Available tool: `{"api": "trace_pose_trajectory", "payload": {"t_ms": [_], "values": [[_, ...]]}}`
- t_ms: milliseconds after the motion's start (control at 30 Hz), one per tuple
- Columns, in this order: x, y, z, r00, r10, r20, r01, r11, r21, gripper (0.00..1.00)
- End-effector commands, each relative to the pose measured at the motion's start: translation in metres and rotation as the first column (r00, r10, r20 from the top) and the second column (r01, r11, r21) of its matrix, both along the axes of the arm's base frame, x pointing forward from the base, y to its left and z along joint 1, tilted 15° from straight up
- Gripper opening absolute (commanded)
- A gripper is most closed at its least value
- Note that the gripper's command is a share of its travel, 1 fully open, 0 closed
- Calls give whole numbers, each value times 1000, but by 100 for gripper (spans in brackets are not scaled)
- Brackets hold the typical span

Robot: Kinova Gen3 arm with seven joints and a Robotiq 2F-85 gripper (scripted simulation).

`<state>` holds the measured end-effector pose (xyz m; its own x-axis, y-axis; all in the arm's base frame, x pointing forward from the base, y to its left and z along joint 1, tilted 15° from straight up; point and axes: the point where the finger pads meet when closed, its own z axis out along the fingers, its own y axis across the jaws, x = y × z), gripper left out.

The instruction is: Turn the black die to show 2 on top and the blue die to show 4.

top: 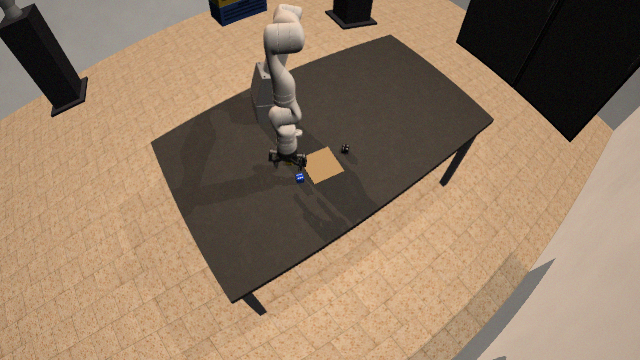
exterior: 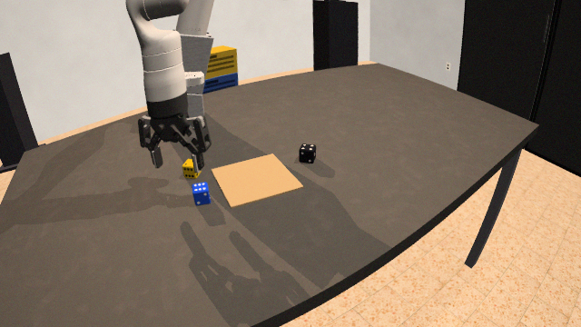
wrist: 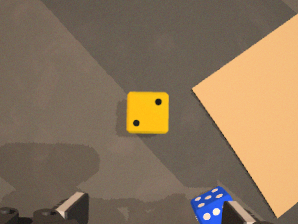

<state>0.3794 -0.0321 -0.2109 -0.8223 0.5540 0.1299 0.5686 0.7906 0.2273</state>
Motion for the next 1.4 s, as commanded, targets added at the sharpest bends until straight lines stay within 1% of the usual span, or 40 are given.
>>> {"api": "trace_pose_trajectory", "payload": {"t_ms": [0, 533, 667, 833, 1033, 1100, 1367], "values": [[1, 0, 1, 1000, 0, 1, 0, 1000, -1, 100], [1, 2, 1, 1000, 0, 1, 0, 1000, -1, 100], [3, 11, 4, 1000, 0, 1, 0, 1000, -1, 100], [7, 32, 9, 1000, 0, 1, 0, 1000, -1, 100], [14, 70, 20, 1000, 0, 1, 0, 1000, -1, 100], [14, 70, 20, 1000, 0, 1, 0, 1000, -1, 100], [25, 132, 37, 1000, 0, 1, 0, 1000, -1, 100]]}}
